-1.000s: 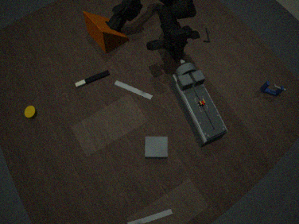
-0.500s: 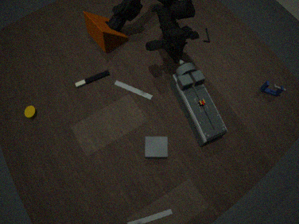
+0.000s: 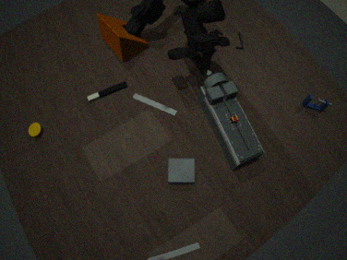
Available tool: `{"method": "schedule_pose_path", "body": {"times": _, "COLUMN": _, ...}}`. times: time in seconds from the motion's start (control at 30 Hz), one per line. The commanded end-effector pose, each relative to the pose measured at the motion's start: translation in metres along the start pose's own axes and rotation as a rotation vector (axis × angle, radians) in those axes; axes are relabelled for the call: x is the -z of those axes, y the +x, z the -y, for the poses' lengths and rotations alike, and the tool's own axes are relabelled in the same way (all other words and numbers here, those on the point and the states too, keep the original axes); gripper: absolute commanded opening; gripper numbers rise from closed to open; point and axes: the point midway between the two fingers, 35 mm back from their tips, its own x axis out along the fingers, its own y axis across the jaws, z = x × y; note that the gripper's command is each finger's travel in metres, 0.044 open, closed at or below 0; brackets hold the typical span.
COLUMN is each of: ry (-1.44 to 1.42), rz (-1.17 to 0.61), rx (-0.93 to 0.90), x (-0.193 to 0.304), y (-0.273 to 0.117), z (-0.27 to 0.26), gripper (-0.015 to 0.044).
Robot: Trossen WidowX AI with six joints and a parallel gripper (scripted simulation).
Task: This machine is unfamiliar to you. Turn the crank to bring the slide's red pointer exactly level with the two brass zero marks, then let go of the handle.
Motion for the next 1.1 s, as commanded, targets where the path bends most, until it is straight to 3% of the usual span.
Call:
{"method": "schedule_pose_path", "body": {"times": 0.0, "ry": 0.009, "rz": -0.005, "rx": 0.022, "x": 0.003, "y": 0.003, "z": 0.008, "gripper": 0.0}}
{"method": "schedule_pose_path", "body": {"times": 1.07, "ry": 0.009, "rz": -0.005, "rx": 0.021, "x": 0.017, "y": 0.017, "z": 0.016, "gripper": 0.0}}
